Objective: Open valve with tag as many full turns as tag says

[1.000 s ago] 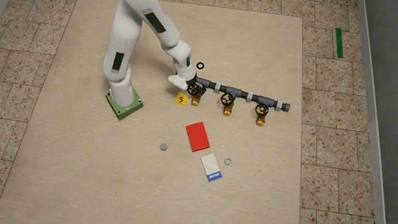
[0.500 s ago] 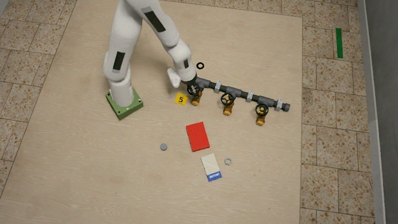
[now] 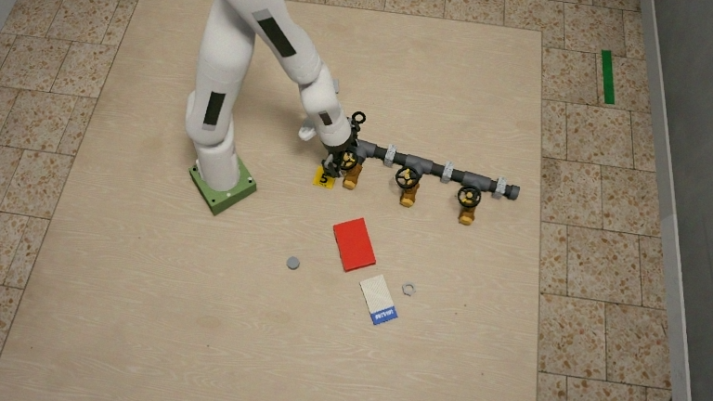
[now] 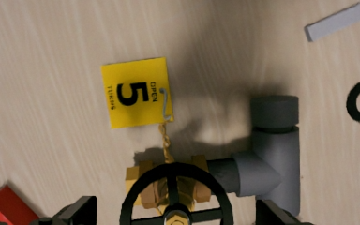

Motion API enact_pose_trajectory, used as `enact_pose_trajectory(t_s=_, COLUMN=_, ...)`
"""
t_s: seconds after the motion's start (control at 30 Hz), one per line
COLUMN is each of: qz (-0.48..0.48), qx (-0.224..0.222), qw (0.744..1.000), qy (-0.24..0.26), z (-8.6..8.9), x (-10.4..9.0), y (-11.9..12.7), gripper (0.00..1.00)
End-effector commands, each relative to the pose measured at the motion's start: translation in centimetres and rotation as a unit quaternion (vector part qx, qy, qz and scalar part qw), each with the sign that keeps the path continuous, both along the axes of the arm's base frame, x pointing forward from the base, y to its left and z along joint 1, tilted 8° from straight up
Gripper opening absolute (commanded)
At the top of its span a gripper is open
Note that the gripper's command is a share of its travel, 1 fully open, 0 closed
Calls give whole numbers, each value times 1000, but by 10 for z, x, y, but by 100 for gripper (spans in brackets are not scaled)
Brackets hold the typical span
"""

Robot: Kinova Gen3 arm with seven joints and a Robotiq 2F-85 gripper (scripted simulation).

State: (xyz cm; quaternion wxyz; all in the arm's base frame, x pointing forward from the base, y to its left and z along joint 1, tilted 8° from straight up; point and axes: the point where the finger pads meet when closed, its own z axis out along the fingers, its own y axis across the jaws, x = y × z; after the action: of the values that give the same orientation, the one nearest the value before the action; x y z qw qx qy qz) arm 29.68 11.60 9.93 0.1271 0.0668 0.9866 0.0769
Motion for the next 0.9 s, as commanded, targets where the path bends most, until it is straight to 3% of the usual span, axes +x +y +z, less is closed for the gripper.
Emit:
enact_pose_trajectory(t_s=0.0, qz=-85, qx=14, qw=996, qy=5, z=0, x=0, y=0, gripper=100)
enact_pose_trajectory(t_s=0.17, qz=-220, qx=52, qw=974, qy=23, z=0, x=0, y=0, gripper=100)
enact_pose_trajectory(t_s=0.4, qz=-371, qx=94, qw=923, qy=43, z=0, x=0, y=0, gripper=100)
enact_pose_trajectory(t_s=0.47, qz=-371, qx=94, qw=923, qy=43, z=0, x=0, y=0, gripper=100)
enact_pose_trajectory(t_s=0.87, qz=-507, qx=133, qw=850, qy=62, z=0, x=0, y=0, gripper=100)
